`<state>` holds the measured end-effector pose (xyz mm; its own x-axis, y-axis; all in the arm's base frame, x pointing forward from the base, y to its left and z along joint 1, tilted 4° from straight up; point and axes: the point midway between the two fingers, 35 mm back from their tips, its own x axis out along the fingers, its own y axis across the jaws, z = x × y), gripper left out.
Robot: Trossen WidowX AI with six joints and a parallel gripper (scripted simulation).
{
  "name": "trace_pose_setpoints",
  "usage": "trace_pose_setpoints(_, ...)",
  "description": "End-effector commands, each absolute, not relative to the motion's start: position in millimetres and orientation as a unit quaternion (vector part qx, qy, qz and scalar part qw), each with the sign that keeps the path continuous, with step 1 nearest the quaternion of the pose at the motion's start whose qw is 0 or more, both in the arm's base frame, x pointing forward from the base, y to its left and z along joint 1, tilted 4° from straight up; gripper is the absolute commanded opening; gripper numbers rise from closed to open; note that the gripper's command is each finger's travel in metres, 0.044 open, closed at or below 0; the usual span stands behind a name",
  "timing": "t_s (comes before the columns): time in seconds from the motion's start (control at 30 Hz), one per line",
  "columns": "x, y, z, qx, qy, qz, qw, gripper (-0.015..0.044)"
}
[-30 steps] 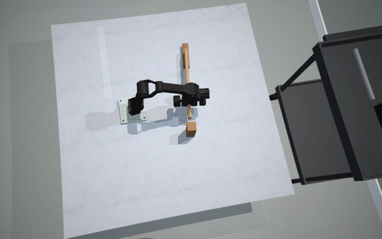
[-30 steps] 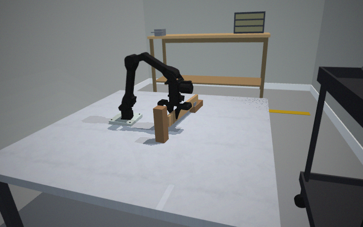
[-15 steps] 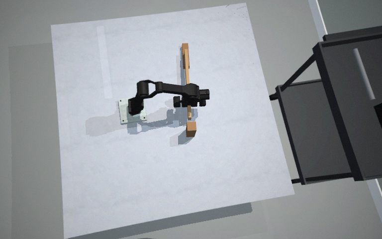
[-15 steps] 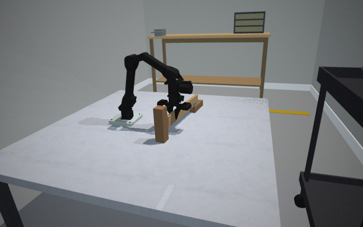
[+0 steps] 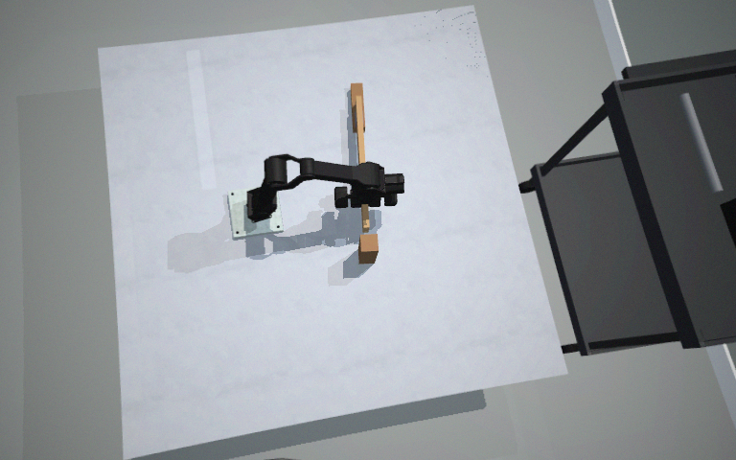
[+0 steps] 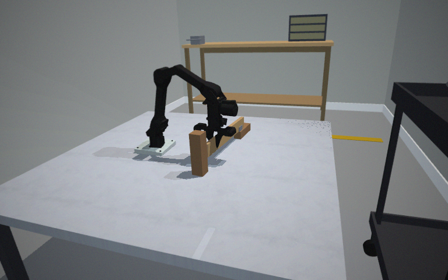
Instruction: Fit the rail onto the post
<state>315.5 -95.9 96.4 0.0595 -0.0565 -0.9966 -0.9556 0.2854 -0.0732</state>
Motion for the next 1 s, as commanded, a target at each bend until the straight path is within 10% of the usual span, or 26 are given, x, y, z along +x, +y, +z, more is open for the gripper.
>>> trace_pose_setpoints(0.0,317.3,-98.5,99.1,-0.454,0.560,0.391,0.573,0.0000)
trace_pose_setpoints(0.97,315.3,-107.4,99.5,-0.454,0.560,0.391,0.572,0.0000)
